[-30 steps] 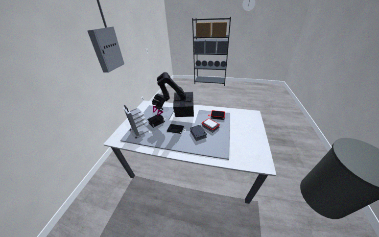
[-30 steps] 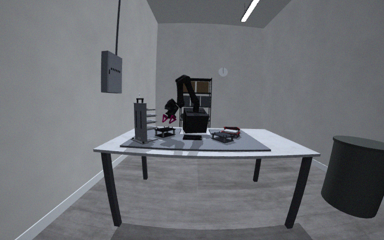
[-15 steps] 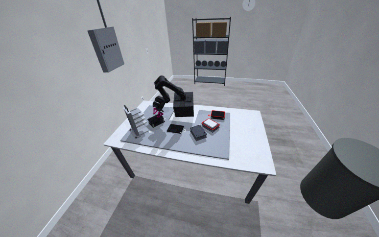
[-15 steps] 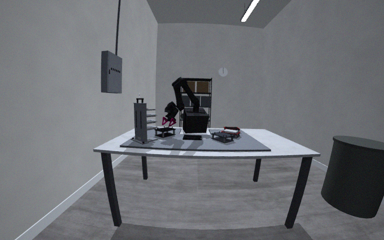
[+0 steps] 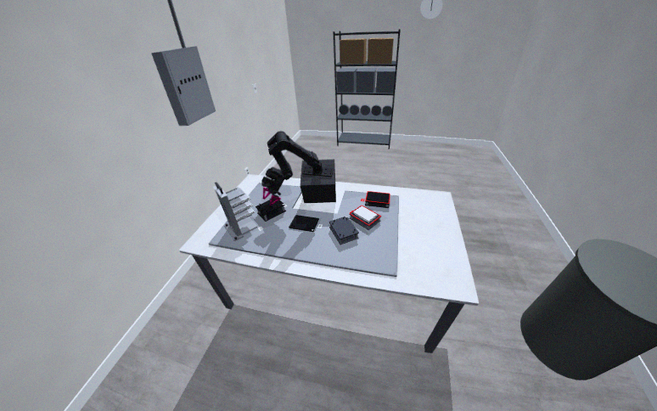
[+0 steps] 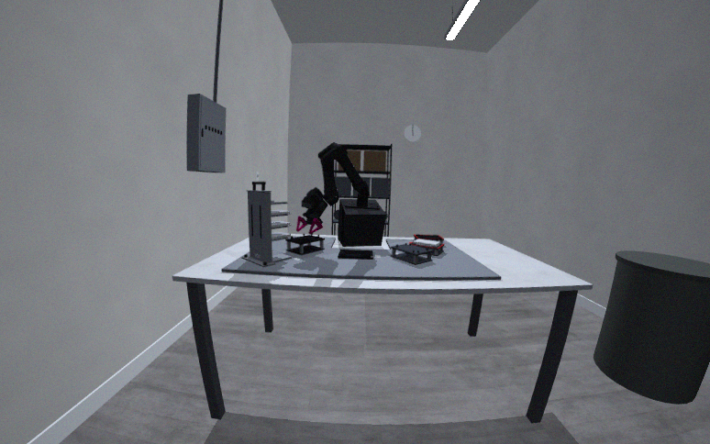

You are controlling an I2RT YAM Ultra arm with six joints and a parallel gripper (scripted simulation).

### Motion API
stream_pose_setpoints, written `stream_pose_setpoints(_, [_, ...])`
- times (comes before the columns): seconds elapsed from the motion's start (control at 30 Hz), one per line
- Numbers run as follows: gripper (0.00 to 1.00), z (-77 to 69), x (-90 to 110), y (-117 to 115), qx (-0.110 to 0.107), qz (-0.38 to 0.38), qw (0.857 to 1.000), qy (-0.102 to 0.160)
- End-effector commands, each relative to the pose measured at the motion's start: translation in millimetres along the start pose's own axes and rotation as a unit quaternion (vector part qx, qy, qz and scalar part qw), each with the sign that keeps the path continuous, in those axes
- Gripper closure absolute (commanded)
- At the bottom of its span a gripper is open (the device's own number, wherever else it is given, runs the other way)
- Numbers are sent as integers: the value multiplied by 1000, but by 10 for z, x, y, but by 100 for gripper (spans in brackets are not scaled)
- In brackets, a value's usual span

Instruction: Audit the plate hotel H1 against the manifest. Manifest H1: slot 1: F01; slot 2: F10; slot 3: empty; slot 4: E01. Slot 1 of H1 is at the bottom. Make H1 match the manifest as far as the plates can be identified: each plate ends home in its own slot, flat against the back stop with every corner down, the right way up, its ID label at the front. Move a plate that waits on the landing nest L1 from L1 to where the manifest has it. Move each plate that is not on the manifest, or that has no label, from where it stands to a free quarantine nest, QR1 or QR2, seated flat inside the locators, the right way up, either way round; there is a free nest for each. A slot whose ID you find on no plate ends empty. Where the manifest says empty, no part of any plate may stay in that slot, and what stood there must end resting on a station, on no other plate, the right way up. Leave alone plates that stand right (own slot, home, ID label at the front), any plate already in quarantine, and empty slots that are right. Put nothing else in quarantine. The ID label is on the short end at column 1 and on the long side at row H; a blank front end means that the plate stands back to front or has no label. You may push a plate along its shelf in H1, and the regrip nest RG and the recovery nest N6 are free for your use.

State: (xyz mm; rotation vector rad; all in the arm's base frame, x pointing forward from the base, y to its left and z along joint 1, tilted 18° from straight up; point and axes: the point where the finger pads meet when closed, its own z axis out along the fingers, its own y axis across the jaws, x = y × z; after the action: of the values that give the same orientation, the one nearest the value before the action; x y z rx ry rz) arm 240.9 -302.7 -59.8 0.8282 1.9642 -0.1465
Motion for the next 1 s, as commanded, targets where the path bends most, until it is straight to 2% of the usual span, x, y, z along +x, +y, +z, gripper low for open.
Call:
stream_pose_setpoints(0.0, [0, 5, -40, -15, 3, 0, 1000, -3])
stream_pose_setpoints(0.97, [0, 260, -300, -17, 3, 0, 1000, -3])
